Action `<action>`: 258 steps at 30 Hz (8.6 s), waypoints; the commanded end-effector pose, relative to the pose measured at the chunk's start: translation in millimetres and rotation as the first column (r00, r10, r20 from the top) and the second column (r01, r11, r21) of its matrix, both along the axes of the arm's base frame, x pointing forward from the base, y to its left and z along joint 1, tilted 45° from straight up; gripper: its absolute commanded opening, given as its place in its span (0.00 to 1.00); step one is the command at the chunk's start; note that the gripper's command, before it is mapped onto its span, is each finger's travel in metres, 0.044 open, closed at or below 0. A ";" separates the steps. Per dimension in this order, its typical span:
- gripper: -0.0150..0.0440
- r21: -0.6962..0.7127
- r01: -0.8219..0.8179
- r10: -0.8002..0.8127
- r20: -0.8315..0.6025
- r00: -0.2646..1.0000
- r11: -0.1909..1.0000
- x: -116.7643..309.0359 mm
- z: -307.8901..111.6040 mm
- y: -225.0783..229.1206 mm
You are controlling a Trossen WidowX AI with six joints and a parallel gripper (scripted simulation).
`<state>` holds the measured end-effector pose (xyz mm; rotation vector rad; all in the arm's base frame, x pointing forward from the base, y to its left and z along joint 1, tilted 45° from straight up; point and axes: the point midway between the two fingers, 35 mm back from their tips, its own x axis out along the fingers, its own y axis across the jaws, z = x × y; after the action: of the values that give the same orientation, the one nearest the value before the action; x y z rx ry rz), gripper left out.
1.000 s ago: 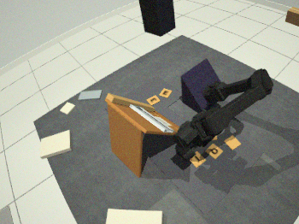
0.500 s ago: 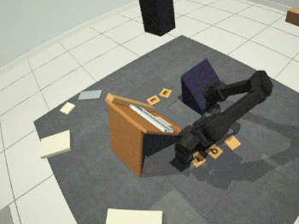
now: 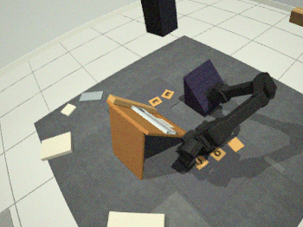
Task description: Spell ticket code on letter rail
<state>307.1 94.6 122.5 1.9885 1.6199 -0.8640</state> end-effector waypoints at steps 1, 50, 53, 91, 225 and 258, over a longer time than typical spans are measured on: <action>0.83 -0.002 0.002 -0.002 -0.007 1.000 1.000 -0.1 -2.2 -0.1; 0.83 -0.002 0.002 -0.002 -0.007 1.000 1.000 2.1 -15.2 13.2; 0.83 -0.002 0.002 -0.002 -0.007 1.000 1.000 2.1 -15.2 13.2; 0.83 -0.002 0.002 -0.002 -0.007 1.000 1.000 2.2 -15.5 13.6; 0.25 -0.832 0.225 0.851 0.525 0.025 0.507 2.8 84.3 -109.4; 0.25 -0.833 0.225 0.851 0.524 0.025 0.506 3.7 72.2 -118.0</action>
<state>311.0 -23.1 199.2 0.7677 0.5405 0.1964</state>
